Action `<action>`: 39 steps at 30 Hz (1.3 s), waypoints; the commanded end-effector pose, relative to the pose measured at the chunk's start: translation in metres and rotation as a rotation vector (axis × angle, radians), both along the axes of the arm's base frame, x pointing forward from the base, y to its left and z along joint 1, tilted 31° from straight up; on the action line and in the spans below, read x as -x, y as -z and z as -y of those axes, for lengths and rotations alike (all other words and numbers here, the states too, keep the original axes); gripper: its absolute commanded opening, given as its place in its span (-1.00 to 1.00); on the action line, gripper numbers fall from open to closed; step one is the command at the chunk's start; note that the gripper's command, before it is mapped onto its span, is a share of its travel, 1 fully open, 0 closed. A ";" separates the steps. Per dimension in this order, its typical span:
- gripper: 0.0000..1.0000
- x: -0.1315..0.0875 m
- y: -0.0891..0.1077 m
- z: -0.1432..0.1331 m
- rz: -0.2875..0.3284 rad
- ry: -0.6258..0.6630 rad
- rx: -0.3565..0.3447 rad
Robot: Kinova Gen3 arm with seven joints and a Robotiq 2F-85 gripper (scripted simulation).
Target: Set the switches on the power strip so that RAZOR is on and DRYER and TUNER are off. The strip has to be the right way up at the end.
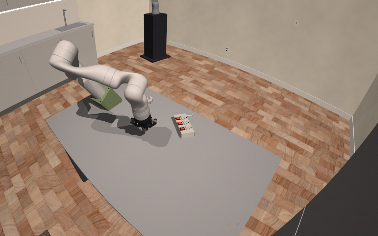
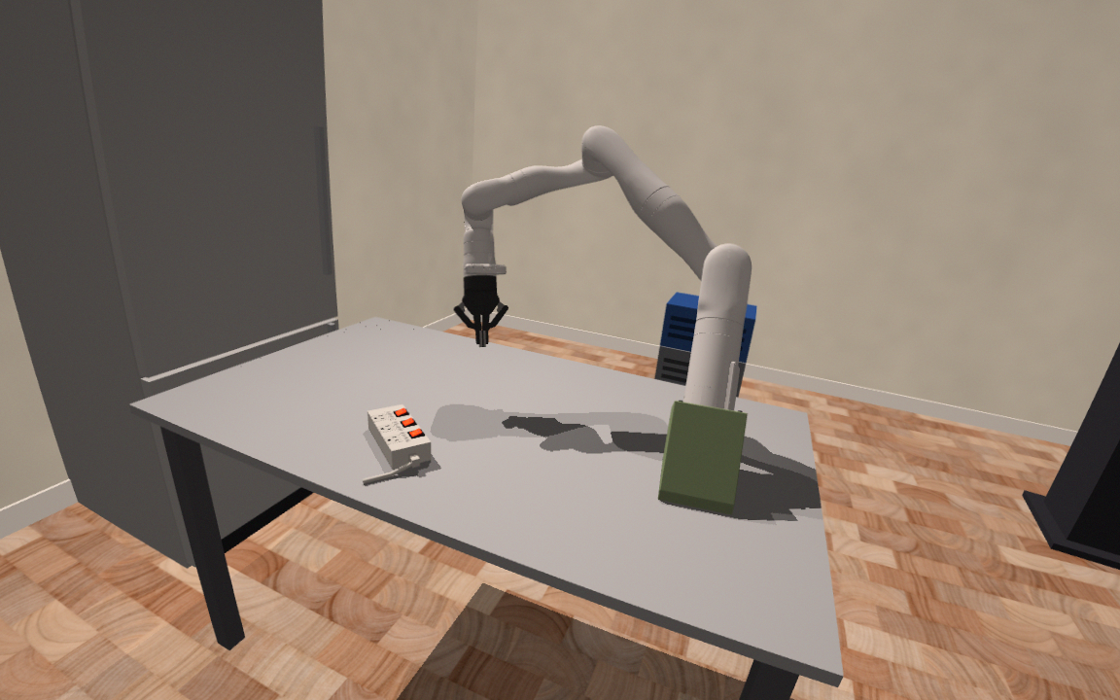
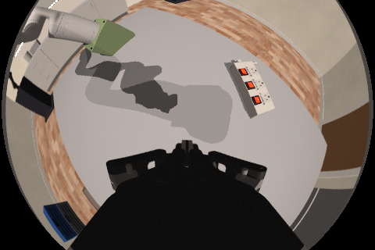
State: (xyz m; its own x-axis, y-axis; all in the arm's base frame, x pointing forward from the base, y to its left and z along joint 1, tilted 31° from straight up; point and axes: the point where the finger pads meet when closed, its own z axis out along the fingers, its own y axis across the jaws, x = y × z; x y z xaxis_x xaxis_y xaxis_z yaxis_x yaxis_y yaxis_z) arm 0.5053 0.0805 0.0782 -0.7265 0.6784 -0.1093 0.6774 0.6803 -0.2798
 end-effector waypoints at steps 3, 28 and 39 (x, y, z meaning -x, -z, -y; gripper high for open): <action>-1.00 0.000 0.001 -0.004 -0.001 -0.006 0.000; -1.00 -0.003 0.012 -0.013 0.021 0.050 0.043; -1.00 -0.005 0.018 -0.018 0.037 0.086 0.072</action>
State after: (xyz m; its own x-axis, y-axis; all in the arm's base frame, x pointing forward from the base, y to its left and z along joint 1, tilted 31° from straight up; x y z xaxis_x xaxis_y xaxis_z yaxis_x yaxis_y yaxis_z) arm 0.5100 0.0942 0.0624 -0.6586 0.7302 -0.1819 0.7447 0.5977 -0.2970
